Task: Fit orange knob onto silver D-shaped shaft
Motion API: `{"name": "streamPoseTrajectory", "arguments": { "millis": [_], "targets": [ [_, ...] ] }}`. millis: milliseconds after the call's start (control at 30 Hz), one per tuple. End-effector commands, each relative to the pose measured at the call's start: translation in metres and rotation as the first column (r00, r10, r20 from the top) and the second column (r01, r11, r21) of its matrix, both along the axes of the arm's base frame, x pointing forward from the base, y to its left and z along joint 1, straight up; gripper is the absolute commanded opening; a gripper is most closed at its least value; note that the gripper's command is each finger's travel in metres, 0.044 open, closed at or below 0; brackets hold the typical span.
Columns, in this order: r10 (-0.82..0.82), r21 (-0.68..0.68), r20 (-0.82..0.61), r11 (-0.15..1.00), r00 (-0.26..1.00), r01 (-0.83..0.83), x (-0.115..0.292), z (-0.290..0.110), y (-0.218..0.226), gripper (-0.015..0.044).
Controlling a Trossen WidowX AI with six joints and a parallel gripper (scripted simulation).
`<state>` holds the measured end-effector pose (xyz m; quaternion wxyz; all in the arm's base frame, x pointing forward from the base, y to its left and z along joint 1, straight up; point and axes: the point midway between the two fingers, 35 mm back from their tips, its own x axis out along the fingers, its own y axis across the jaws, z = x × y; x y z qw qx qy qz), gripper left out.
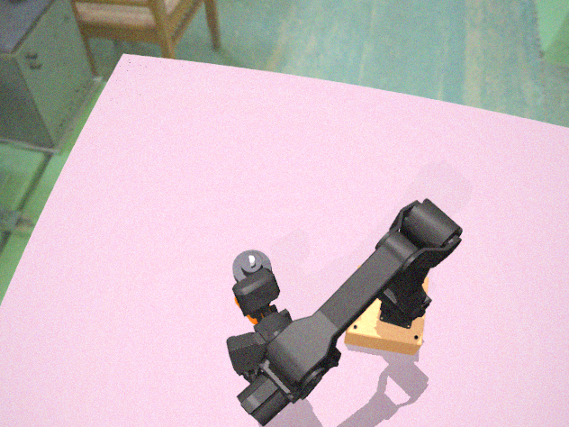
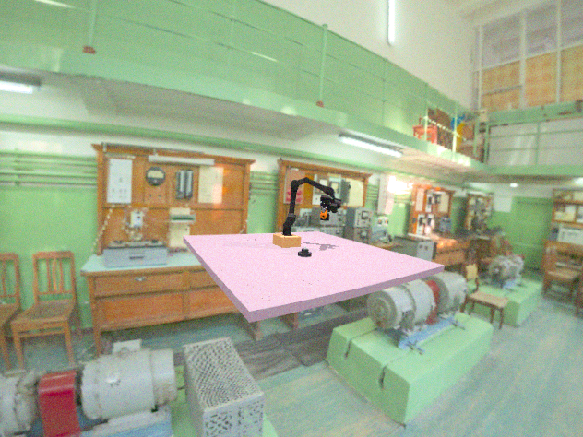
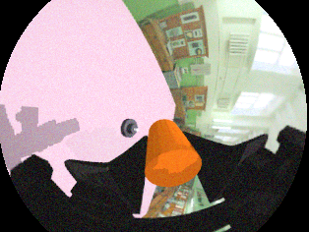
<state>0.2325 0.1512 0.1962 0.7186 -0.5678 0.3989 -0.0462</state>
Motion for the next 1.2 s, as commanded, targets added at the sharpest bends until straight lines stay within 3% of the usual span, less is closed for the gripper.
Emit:
{"name": "streamPoseTrajectory", "arguments": {
  "millis": [0, 567, 1167],
  "targets": [
    [0.002, 0.034, -0.045, 0.999, 0.999, 0.0, 0.002, -0.006, -0.002, 0.0],
    [0.077, 0.299, -0.369, 0.953, 0.926, 0.04, 0.012, -0.04, -0.009, 0.0],
    [0.235, 0.519, -0.626, 0.838, 0.744, 0.172, 0.024, -0.077, -0.017, 0.0]
  ]
}}
